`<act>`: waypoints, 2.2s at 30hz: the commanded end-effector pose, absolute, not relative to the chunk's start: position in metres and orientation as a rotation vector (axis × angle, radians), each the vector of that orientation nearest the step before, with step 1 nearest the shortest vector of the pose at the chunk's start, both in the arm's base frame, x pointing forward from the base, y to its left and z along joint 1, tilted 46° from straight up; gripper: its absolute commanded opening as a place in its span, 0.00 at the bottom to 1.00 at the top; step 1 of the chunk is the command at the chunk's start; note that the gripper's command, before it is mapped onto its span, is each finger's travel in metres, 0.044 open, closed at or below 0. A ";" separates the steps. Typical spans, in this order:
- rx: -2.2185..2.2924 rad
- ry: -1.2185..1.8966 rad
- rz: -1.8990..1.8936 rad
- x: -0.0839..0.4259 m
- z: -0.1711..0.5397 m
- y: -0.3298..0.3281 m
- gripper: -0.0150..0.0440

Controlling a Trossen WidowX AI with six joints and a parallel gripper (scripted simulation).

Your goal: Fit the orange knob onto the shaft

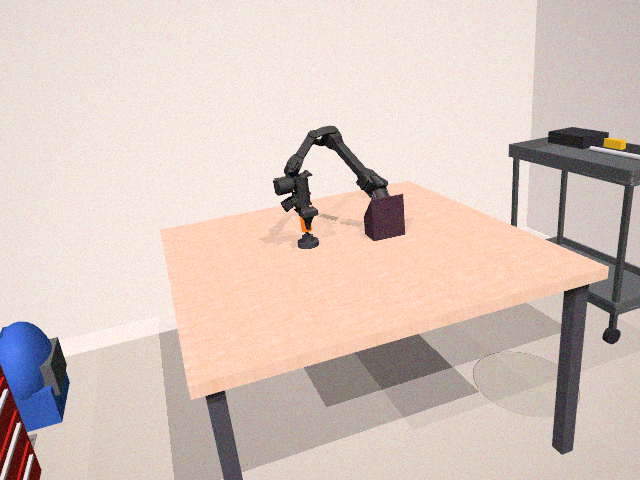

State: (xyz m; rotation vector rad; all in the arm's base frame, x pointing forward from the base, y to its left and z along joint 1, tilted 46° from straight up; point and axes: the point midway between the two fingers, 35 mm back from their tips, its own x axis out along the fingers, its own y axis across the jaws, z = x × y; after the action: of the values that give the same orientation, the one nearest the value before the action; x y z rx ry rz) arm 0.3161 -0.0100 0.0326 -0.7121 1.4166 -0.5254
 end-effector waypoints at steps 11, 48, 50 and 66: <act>-0.527 1.325 -0.675 0.322 0.034 -0.012 0.25; -0.528 1.326 -0.675 0.315 0.030 -0.013 0.25; -0.527 1.326 -0.675 0.315 0.031 -0.012 0.25; -0.483 1.303 -0.709 0.318 0.034 -0.009 0.25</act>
State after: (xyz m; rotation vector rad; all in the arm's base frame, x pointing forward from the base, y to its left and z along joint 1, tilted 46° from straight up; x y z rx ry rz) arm 0.3150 -0.0107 0.0321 -0.5200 1.3262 -0.6826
